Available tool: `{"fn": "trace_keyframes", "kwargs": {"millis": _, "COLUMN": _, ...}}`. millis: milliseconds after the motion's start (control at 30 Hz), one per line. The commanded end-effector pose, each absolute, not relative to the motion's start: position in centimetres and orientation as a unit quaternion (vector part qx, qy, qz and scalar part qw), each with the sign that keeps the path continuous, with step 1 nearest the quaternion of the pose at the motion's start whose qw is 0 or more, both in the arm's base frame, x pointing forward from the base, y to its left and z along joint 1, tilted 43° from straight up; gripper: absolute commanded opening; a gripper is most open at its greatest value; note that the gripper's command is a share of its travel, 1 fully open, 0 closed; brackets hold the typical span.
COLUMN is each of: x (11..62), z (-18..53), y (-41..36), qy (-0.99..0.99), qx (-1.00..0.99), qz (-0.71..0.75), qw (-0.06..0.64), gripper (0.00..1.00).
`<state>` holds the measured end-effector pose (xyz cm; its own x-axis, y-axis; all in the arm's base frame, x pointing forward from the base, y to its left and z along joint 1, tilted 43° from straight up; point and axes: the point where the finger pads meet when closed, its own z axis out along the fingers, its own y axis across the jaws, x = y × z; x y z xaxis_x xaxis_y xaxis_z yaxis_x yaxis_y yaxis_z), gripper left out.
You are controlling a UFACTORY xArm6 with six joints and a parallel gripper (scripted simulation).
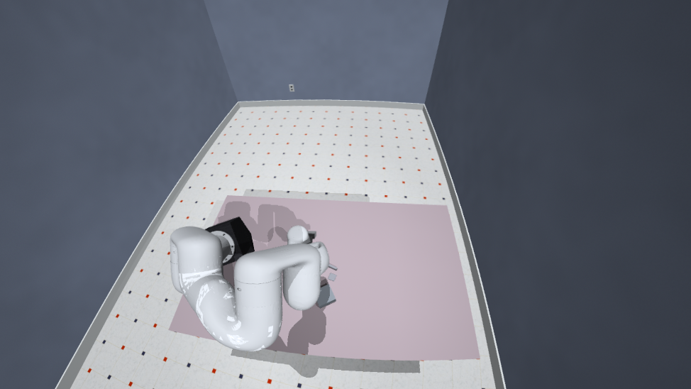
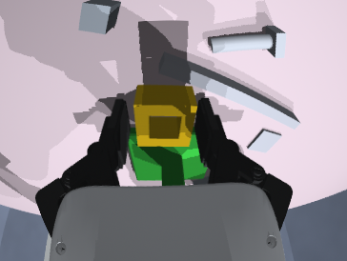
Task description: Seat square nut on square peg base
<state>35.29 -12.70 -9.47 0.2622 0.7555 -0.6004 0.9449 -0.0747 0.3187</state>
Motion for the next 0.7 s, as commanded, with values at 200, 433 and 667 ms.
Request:
{"fn": "trace_keyframes", "kwargs": {"millis": 200, "x": 35.36, "z": -9.53, "y": -12.72, "qy": 0.591, "qx": 0.719, "qz": -0.14, "qw": 0.337, "gripper": 0.0}}
{"fn": "trace_keyframes", "kwargs": {"millis": 433, "x": 35.36, "z": -9.53, "y": -12.72, "qy": 0.591, "qx": 0.719, "qz": -0.14, "qw": 0.337, "gripper": 0.0}}
{"fn": "trace_keyframes", "kwargs": {"millis": 667, "x": 35.36, "z": -9.53, "y": -12.72, "qy": 0.591, "qx": 0.719, "qz": -0.14, "qw": 0.337, "gripper": 0.0}}
